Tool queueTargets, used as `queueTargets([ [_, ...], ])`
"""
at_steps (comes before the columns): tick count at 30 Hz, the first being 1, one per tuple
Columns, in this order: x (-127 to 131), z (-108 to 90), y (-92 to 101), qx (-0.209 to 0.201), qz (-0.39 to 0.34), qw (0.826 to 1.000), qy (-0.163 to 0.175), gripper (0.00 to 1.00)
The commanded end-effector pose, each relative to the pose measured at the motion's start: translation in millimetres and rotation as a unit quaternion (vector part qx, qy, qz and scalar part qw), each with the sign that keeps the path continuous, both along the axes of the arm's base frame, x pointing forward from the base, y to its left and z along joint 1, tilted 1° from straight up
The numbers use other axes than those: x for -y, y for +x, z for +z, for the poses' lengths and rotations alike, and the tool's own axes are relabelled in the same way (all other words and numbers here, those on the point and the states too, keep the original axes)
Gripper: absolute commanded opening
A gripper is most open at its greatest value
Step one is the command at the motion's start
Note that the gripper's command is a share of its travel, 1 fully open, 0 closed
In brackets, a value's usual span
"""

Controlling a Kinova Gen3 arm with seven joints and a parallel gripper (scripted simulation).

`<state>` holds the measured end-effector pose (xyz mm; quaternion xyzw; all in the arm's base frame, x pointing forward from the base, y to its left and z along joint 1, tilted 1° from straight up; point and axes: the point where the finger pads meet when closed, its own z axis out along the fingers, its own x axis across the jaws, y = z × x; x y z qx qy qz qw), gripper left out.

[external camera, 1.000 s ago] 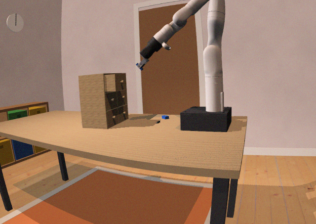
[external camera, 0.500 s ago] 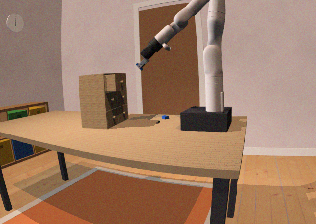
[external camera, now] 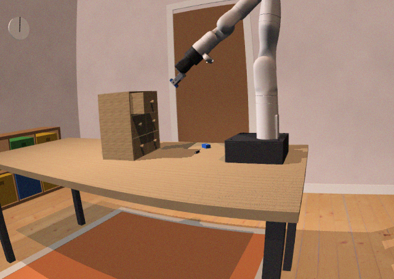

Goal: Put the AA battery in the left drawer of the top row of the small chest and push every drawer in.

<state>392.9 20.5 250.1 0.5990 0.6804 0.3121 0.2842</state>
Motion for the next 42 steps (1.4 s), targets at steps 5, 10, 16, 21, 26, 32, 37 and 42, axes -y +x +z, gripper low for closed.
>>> queueTargets([
  [5, -0.7, 3.1, 8.0, 0.005, 0.0, 1.0, 0.001, 0.31],
  [10, -2.2, 3.1, 20.2, 0.005, 0.0, 1.0, 0.001, 0.31],
  [16, -3.9, 3.1, 34.4, 0.005, 0.0, 1.0, 0.001, 0.31],
  [21, -5.2, 2.9, 49.8, 0.005, 0.0, 1.0, -0.001, 0.31],
  [26, -6.3, 2.6, 60.2, 0.004, 0.0, 1.0, -0.001, 0.31],
  [32, -7.1, 2.4, 67.6, 0.004, 0.0, 1.0, -0.001, 0.31],
  [37, -8.3, 2.4, 77.9, 0.004, 0.0, 1.0, -0.001, 0.31],
  [42, -10.0, 1.9, 91.0, 0.003, 0.0, 1.0, -0.001, 0.31],
])
